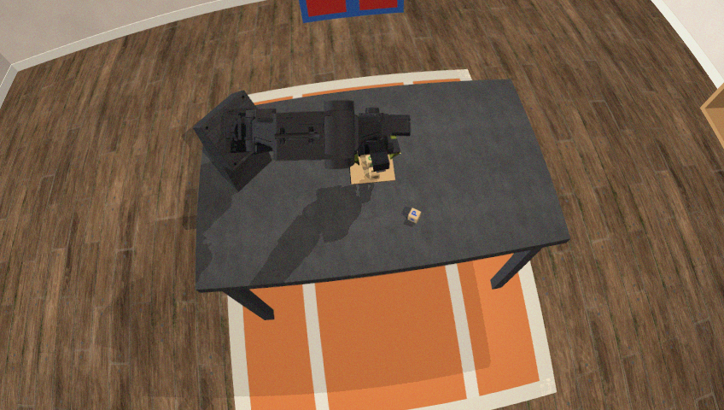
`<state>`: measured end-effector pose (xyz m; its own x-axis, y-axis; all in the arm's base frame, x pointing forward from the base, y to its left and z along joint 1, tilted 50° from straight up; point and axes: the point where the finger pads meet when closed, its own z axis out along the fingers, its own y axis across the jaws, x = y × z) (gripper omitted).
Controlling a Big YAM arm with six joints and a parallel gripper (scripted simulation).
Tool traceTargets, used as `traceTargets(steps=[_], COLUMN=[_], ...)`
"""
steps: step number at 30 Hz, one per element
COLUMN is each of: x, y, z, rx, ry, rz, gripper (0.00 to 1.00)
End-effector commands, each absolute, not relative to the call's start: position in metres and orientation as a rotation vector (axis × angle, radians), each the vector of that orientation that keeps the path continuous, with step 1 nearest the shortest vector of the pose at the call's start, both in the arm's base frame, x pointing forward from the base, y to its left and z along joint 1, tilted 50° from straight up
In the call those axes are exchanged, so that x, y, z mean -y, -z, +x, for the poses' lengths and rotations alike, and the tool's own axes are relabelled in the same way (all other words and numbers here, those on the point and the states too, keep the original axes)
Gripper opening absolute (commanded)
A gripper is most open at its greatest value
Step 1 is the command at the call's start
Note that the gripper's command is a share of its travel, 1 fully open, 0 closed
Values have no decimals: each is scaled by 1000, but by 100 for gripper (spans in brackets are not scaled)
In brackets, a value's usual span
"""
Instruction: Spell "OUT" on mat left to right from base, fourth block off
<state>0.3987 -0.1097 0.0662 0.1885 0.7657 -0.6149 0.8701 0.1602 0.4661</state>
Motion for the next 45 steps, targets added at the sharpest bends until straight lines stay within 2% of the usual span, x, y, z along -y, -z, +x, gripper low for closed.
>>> traceTargets(steps=[1,16,30,45], x=[108,89,45,45], y=[-65,-87,-141,-129], z=[396,390,366,358], rx=[-1586,-1581,-1564,-1590], ry=[157,134,109,151], rz=[1625,1610,1611,1617], gripper=[100,100,100,100])
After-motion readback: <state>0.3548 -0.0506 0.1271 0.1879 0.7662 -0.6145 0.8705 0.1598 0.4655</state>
